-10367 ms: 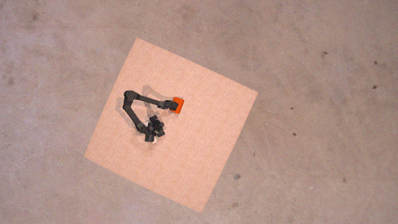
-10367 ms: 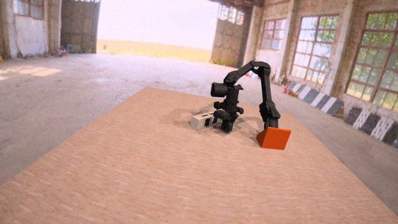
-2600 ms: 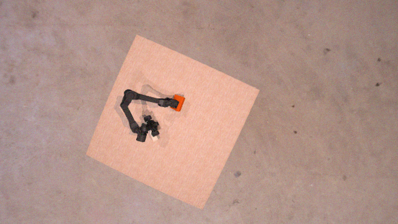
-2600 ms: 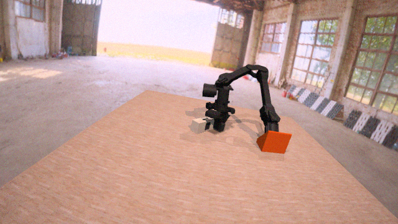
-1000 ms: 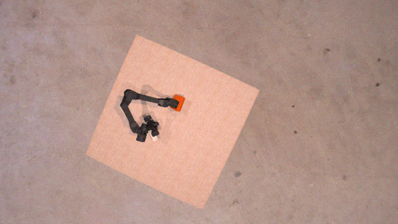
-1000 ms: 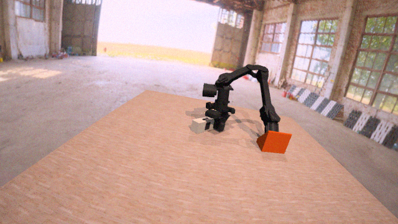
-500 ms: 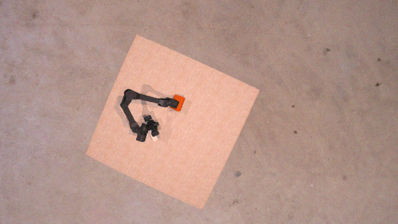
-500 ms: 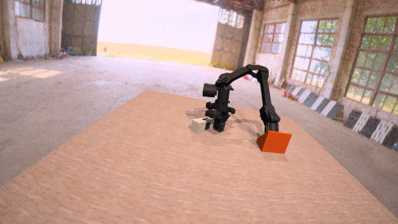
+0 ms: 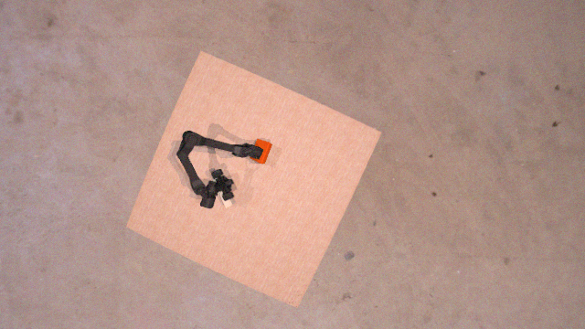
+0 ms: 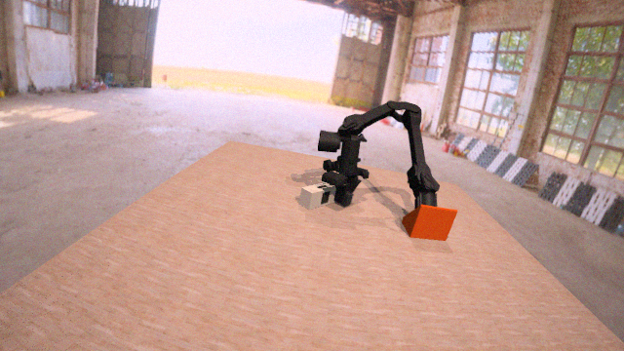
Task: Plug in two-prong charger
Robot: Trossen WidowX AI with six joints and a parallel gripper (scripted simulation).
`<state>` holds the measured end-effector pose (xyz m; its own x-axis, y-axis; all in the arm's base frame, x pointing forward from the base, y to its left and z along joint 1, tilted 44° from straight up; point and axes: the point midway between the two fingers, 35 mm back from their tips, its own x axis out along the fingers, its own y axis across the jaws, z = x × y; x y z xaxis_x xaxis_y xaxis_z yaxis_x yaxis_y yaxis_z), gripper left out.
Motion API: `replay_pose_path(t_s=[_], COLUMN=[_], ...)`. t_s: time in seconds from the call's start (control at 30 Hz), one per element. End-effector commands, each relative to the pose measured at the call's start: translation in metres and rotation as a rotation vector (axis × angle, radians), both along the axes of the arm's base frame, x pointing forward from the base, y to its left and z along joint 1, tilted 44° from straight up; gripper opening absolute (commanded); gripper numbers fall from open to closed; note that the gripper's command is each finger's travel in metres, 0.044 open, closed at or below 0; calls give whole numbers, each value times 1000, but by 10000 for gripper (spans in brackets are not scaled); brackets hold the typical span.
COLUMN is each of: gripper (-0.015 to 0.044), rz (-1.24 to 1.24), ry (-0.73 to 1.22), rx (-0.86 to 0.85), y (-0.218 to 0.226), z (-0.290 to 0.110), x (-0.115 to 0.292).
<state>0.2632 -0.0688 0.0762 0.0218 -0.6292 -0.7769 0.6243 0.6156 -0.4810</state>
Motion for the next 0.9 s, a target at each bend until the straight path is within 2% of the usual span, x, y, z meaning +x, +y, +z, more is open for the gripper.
replay_pose_path(t_s=[0.0, 0.87], gripper=[0, 0], rz=[2, 4], ry=[-24, 3], rx=[-25, -1], y=[-4, 0], z=[3, -1], x=[5, 0])
